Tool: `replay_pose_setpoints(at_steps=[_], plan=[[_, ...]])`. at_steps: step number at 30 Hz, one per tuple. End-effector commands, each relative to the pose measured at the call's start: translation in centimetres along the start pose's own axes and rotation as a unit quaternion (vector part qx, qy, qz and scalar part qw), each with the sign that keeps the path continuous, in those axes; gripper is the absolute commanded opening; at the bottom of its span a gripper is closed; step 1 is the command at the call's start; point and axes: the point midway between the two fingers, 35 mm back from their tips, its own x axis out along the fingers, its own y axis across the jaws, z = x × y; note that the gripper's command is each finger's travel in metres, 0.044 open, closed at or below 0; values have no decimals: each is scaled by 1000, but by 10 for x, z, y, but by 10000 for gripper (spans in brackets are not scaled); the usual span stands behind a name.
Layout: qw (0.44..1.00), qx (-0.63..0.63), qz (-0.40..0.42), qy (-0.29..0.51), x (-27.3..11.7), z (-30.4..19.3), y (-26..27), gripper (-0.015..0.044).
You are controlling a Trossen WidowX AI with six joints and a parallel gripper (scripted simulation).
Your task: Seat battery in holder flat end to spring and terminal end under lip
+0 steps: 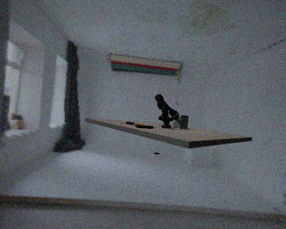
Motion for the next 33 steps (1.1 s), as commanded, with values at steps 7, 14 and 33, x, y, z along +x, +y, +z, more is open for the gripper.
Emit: replay_pose_setpoints(at_steps=[7, 14, 33], plan=[[1000, 3, 1, -30, 2, 3, -1, 75], [999, 4, 1, -47, 3, 1, -1, 75], [996, 6, 5, -92, 5, -2, -3, 75]])
